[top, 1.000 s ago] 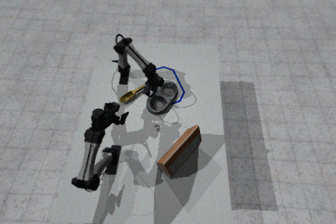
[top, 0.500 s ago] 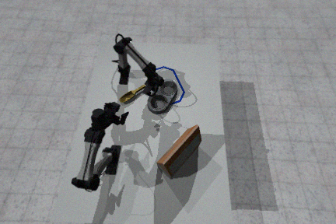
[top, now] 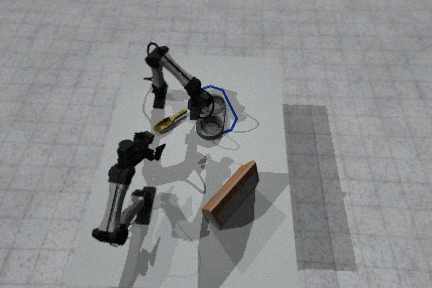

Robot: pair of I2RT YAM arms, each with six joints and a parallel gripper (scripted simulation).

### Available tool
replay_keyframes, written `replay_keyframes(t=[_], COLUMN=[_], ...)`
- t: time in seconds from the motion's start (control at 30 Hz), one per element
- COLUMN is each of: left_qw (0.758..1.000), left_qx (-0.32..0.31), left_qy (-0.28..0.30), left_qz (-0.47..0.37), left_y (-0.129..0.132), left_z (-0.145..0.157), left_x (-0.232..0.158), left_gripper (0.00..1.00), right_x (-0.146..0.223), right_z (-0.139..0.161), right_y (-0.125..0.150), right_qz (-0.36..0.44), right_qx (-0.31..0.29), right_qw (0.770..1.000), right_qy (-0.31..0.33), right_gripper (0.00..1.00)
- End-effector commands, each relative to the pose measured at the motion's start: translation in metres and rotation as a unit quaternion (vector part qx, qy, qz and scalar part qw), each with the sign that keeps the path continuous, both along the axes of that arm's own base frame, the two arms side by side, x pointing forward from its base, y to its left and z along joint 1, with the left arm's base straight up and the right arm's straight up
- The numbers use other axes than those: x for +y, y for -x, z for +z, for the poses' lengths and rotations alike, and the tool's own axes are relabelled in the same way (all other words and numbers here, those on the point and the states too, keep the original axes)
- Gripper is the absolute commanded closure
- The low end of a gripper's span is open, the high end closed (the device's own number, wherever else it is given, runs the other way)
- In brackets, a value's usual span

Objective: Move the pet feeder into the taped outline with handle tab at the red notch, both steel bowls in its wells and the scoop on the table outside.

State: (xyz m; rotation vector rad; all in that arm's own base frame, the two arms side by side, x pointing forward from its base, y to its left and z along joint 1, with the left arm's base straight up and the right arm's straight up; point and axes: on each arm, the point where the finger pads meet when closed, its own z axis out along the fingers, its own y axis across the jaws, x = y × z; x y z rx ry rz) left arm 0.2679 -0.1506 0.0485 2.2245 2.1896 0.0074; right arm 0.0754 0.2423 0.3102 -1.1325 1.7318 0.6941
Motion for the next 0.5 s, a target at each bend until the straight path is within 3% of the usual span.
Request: replay_keyframes(t=[0.0,0.13,0.47], left_qw=[0.997,0.991,0.988], left_qx=[0.005,0.008,0.008], left_qy=[-0.019,-0.023,-0.024], left_qz=[0.081,0.128,0.149], left_y=[0.002,-0.0021,-0.0057], left_z=[-0.0067,-0.0079,-0.0085], left_x=[0.019,0.0237,0.0286], left_gripper=[0.92,0.92,0.92], right_x=[0.0016,0.0016,0.0016], right_z=[0.001,0.001,0.001], right_y=[0.0001,0.0001,0.0001], right_qz=[0.002,0.002,0.002], right_qx=[-0.001,-0.001,-0.001], right_qw=[1.0,1.0,1.0], right_qy=[-0.002,-0.002,-0.002], right_gripper=[0.0,0.0,0.0])
